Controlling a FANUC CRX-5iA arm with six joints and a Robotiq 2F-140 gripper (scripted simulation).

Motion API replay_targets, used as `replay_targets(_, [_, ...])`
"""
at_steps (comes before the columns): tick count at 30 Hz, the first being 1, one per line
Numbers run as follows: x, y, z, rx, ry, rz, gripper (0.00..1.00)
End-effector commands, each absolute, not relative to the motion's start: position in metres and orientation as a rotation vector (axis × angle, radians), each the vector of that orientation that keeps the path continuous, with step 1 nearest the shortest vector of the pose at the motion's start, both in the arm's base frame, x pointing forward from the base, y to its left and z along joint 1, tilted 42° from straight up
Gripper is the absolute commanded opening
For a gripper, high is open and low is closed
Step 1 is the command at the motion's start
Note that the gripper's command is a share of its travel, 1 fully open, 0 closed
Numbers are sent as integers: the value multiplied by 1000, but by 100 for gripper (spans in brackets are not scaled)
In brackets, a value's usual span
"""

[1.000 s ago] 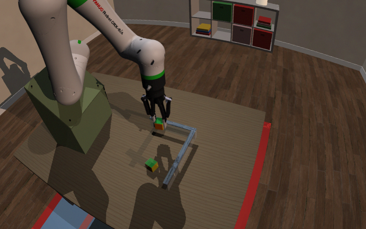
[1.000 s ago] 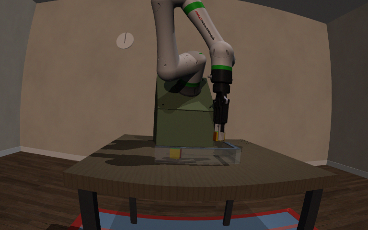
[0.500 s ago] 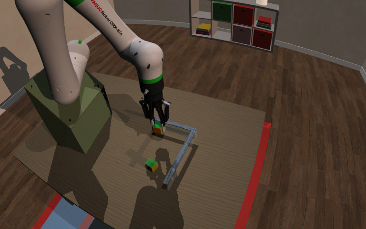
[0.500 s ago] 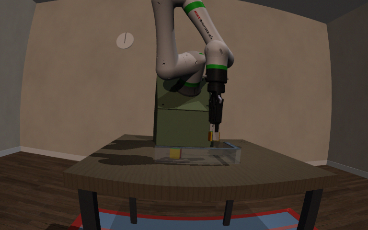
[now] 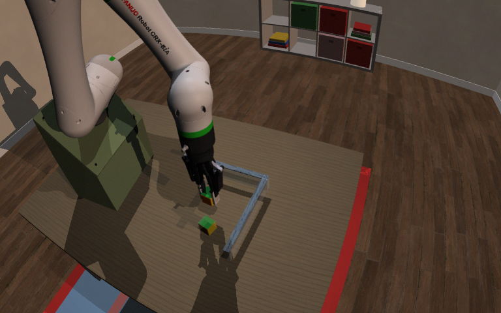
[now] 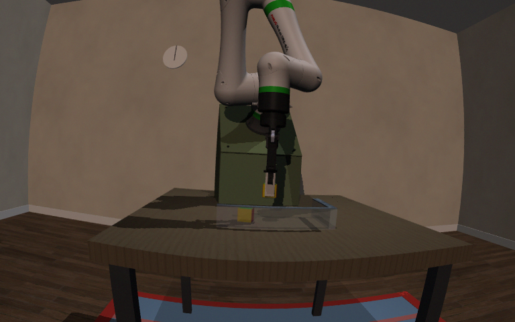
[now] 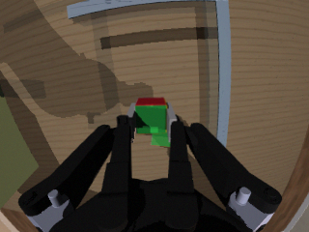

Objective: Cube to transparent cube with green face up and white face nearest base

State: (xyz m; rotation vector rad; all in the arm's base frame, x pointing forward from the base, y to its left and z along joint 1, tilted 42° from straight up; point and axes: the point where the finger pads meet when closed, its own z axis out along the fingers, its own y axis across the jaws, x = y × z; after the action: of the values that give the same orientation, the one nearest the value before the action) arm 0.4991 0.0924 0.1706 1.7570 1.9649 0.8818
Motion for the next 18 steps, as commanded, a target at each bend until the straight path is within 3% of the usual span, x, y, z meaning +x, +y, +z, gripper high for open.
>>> replay_targets(1, [504, 81, 172, 1787, 1946, 890, 0])
replay_targets(18, [524, 32, 175, 1921, 1854, 928, 0])
